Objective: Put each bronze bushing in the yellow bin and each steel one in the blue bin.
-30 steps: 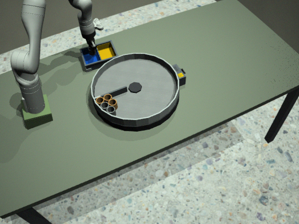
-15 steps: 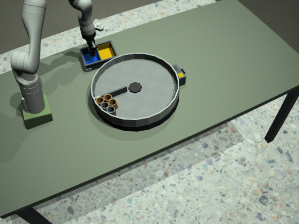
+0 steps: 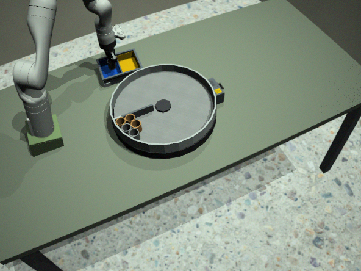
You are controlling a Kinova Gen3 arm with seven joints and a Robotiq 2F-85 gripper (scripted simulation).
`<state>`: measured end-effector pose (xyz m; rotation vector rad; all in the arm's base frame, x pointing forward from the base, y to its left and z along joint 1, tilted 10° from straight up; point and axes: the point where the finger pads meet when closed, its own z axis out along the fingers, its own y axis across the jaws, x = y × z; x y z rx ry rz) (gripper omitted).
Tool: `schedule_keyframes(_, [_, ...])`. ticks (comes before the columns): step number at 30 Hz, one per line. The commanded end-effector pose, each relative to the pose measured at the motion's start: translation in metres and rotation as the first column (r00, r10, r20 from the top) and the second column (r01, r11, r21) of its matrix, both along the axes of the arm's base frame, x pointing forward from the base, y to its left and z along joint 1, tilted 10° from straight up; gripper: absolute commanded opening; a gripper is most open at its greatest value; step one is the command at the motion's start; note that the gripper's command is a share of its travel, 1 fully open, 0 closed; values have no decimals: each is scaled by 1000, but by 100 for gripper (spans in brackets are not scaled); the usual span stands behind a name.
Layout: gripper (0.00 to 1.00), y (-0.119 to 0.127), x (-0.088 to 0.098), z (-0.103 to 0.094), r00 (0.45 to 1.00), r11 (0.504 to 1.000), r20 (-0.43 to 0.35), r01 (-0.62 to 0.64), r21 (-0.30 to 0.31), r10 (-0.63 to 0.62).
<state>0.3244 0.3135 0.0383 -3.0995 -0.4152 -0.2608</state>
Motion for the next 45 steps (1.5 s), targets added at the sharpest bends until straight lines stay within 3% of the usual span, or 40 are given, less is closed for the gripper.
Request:
schedule_keyframes(1, [0, 0, 0, 0, 1000, 1000, 1, 0, 1, 0])
schedule_keyframes(10, [0, 0, 0, 0, 1000, 1000, 1, 0, 1, 0])
schedule_keyframes(11, [19, 0, 0, 0, 1000, 1000, 1, 0, 1, 0])
schedule_keyframes(45, [19, 0, 0, 0, 1000, 1000, 1, 0, 1, 0])
